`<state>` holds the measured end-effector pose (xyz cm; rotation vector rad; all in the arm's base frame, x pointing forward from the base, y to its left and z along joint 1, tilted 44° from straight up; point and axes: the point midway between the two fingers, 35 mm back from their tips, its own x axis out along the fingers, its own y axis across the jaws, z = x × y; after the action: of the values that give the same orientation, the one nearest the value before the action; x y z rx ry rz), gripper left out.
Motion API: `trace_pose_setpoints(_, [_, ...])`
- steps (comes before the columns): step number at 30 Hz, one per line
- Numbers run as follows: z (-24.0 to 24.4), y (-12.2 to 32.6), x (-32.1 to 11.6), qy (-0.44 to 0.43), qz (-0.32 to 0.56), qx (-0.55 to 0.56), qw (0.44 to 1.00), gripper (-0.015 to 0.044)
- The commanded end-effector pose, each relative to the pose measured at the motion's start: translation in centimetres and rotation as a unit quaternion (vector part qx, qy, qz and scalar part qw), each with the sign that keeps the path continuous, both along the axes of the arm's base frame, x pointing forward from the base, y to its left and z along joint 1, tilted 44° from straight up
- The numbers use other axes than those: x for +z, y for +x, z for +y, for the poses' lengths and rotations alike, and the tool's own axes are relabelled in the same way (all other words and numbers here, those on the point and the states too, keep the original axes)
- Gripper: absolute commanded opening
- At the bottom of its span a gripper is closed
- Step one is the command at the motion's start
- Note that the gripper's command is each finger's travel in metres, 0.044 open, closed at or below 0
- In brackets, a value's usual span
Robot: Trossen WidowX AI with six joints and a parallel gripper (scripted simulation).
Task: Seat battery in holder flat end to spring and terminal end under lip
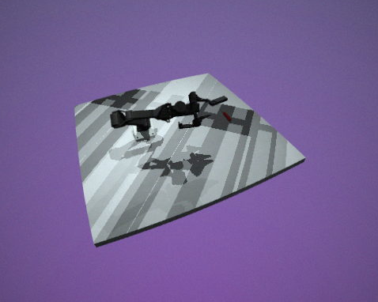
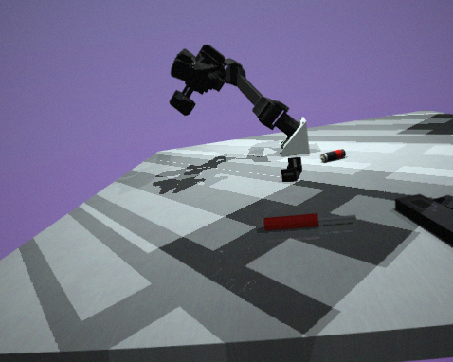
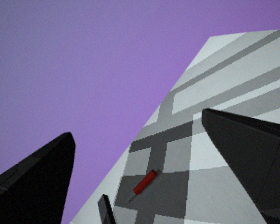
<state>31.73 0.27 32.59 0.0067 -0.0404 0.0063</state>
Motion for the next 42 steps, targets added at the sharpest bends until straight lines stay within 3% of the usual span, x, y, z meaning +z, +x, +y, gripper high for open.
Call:
trace_pose_setpoints(1, [0.1, 0.2, -0.3, -0.003, 0.007, 0.001, 1.0, 0.0374])
trace_pose_setpoints(6, [3.9, 3.1, -8.8, -0.109, 0.173, 0.041, 0.978, 0.0248])
trace_pose_setpoints(10, [7.4, 3.0, -16.6, -0.231, 0.308, 0.1, 0.917, 0.0248])
trace_pose_setpoints(14, [10.2, 0.8, -23.8, -0.366, 0.42, 0.171, 0.812, 0.0248])
trace_pose_setpoints(18, [11.7, -2.9, -29.8, -0.5, 0.498, 0.247, 0.664, 0.0248])
trace_pose_setpoints(22, [11.9, -7.2, -34.1, -0.617, 0.54, 0.318, 0.476, 0.0248])
trace_pose_setpoints(27, [10.7, -12.2, -37.1, -0.721, 0.541, 0.384, 0.199, 0.0248])
trace_pose_setpoints(29, [10.3, -13.3, -37.5, -0.737, 0.533, 0.396, 0.123, 0.0248])
trace_pose_setpoints(42, [9.8, -13.3, -38.1, -0.739, 0.532, 0.397, 0.114, 0.0248])
